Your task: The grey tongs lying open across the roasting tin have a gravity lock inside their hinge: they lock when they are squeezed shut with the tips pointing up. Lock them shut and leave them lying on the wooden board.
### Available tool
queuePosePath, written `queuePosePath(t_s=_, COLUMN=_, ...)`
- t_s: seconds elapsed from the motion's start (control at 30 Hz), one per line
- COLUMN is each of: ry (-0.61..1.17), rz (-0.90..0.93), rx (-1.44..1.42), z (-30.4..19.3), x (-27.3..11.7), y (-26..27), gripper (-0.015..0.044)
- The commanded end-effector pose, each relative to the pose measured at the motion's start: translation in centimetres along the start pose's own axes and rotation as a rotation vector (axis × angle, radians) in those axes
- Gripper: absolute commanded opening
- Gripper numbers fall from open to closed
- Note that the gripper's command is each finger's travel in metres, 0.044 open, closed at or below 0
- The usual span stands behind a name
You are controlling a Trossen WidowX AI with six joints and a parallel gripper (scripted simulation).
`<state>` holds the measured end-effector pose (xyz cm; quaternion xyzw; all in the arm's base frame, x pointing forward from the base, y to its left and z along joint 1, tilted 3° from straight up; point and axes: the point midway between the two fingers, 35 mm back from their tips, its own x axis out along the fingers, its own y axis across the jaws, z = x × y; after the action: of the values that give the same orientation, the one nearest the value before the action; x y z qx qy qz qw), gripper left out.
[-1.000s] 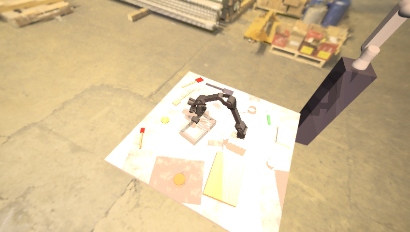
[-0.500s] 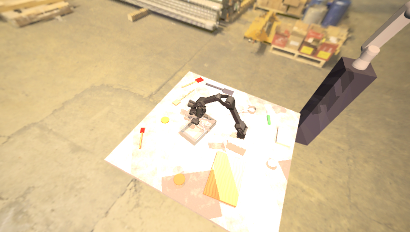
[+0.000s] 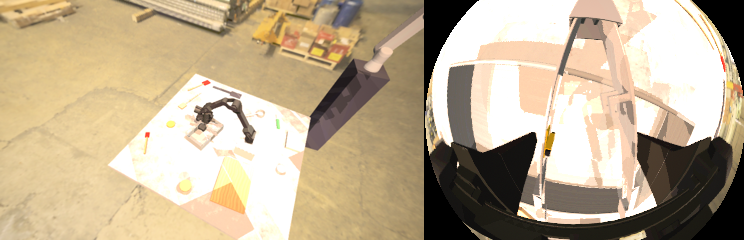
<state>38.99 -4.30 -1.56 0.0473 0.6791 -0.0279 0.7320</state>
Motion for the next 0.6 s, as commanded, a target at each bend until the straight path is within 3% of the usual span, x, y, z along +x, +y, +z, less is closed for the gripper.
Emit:
queuePosePath(t_s=0.0, ry=0.008, rz=0.004, rx=0.003, z=-0.25, x=0.43, y=0.07, gripper=0.0440)
queuePosePath(t_s=0.1, ry=0.001, rz=0.000, rx=0.000, z=-0.04, x=0.08, y=0.00, gripper=0.0361)
queuePosePath(t_s=0.57, ry=0.001, rz=0.000, rx=0.000, z=-0.04, x=0.08, y=0.00, gripper=0.0268)
